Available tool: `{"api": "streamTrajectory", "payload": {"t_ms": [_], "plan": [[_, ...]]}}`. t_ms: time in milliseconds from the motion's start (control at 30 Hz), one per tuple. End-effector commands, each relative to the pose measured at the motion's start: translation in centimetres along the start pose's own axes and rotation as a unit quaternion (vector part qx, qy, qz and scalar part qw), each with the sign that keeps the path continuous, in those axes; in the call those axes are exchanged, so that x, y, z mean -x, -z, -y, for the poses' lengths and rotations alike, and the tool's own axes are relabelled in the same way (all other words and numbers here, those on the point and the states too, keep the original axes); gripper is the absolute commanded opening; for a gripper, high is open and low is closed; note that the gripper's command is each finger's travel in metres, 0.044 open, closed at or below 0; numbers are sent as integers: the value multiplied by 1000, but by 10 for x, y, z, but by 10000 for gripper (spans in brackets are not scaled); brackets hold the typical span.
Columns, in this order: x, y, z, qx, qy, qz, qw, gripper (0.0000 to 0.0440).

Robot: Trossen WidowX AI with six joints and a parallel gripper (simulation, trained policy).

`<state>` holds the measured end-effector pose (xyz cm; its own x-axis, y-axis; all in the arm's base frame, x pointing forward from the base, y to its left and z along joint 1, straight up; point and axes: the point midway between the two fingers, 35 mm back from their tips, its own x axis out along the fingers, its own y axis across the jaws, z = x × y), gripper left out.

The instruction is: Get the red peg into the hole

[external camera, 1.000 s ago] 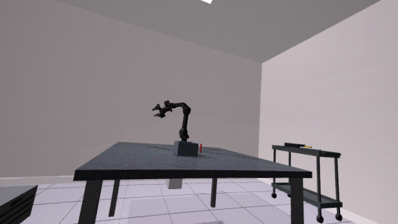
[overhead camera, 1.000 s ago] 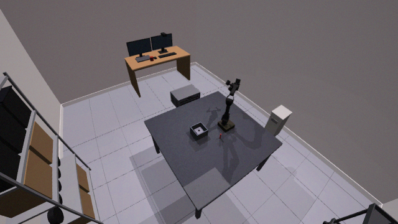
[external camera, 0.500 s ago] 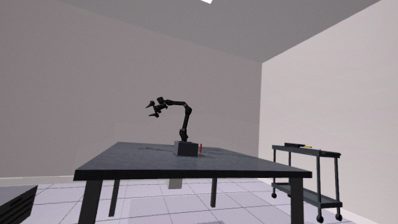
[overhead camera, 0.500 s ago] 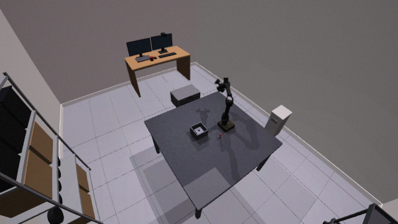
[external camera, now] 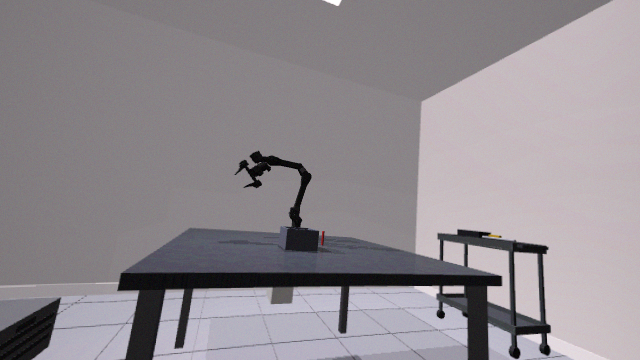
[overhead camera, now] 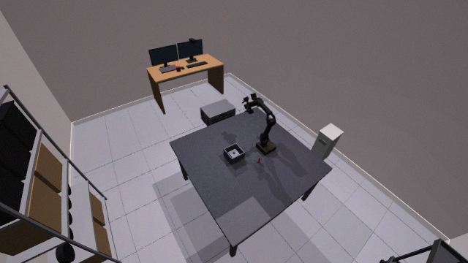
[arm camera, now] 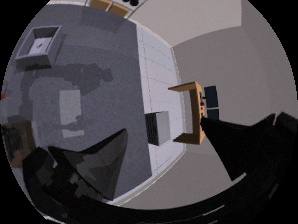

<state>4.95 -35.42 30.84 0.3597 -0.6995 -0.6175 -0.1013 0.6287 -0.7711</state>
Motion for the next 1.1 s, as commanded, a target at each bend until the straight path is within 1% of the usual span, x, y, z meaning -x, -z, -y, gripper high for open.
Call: {"api": "streamTrajectory", "payload": {"t_ms": [0, 267, 567, 800, 1067], "plan": [[-2, -29, -9, -40, -22, 17, 999, 440], [2, -108, -41, -146, -93, 51, 984, 440], [25, -179, -92, -249, -178, 52, 950, 440], [51, -215, -137, -318, -238, 27, 917, 440], [82, -239, -189, -381, -289, -25, 878, 440]]}}
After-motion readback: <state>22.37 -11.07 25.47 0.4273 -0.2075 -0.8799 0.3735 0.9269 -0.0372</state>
